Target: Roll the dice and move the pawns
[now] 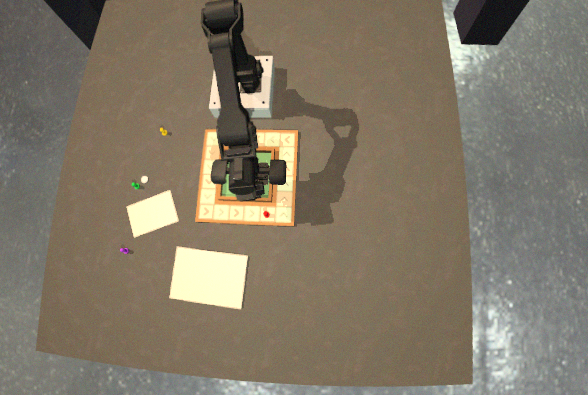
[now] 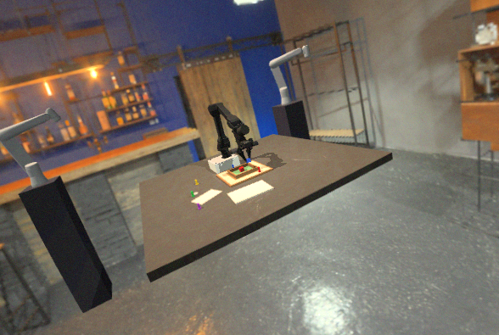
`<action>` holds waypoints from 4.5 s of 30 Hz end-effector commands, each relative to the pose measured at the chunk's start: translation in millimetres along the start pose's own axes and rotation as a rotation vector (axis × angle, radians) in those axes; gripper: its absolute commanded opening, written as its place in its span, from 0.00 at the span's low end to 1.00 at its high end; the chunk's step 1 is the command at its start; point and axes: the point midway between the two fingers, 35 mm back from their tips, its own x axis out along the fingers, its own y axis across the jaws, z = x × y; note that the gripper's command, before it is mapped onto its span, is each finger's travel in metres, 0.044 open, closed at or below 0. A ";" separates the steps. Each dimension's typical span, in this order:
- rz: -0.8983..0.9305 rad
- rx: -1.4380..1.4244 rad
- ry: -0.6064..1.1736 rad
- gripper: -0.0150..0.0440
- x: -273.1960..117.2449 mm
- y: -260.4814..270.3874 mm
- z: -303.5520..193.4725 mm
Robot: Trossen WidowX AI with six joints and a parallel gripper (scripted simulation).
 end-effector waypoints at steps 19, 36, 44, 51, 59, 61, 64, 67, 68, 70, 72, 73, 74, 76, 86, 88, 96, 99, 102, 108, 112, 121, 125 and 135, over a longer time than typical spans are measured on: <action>-0.006 0.014 -0.606 0.25 8.0 1.3 4.1; -0.005 0.014 -0.603 0.25 -39.9 0.3 -26.2; -0.003 0.007 -0.607 0.25 -40.7 1.0 -23.9; -0.003 0.007 -0.607 0.43 -40.7 1.0 -23.9; -0.005 0.012 -0.604 0.79 -70.7 1.2 -15.4; -0.005 0.014 -0.603 0.88 -79.8 1.0 -14.0; -0.005 0.014 -0.603 1.00 -79.8 1.0 -14.0; -0.009 0.008 -0.525 1.00 -74.4 1.3 -11.8; -0.011 0.004 -0.471 1.00 -70.7 1.4 -10.4; -0.013 -0.001 -0.362 1.00 -63.2 1.5 -8.3; -0.013 -0.003 -0.252 1.00 -55.8 1.5 -6.8; -0.013 -0.003 -0.197 1.00 -52.1 1.4 -6.3; -0.012 -0.002 -0.142 1.00 -48.5 1.2 -6.0; -0.009 0.002 -0.033 1.00 -41.5 0.8 -5.8; -0.005 0.018 0.145 0.96 -28.9 -0.3 -5.0; -0.002 0.004 0.158 0.87 -24.0 3.5 6.6; 0.014 -0.077 0.230 0.59 18.1 27.6 63.6; 0.014 -0.080 0.232 0.59 20.3 28.9 65.8; 0.014 -0.080 0.232 0.59 20.3 28.9 65.8; 0.014 -0.080 0.232 0.59 34.0 29.6 63.8; 0.014 -0.080 0.232 0.59 35.2 29.6 63.5; 0.014 -0.080 0.232 0.59 47.4 29.8 61.2; 0.014 -0.080 0.232 0.59 53.9 29.8 59.7; 0.014 -0.080 0.232 0.59 69.8 29.9 55.6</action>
